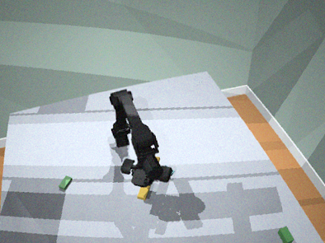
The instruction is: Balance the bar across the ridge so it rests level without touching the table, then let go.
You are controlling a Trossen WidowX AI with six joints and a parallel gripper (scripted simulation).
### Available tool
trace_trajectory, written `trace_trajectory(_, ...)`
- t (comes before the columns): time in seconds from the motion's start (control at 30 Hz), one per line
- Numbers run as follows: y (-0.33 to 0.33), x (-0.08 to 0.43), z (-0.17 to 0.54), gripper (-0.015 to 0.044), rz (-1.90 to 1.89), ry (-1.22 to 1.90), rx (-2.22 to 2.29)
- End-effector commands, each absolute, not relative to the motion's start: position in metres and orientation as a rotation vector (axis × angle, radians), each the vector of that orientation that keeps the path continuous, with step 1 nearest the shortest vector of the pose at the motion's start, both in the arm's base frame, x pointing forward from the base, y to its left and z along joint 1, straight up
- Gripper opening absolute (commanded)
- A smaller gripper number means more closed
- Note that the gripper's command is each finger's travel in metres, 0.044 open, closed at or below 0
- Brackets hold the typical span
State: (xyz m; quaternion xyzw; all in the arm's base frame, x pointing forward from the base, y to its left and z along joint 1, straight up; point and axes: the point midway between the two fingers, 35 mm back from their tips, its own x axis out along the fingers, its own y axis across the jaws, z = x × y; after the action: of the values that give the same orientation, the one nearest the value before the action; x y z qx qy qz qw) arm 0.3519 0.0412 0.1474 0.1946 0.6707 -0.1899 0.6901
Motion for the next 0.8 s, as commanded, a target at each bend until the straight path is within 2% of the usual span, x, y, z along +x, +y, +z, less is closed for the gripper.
trace_trajectory(0.0, 0.059, 0.343, 0.150, 0.0000, -0.460, 1.484, 0.488)
trace_trajectory(0.77, 0.128, 0.290, 0.148, 0.0000, -0.677, 1.432, 0.719)
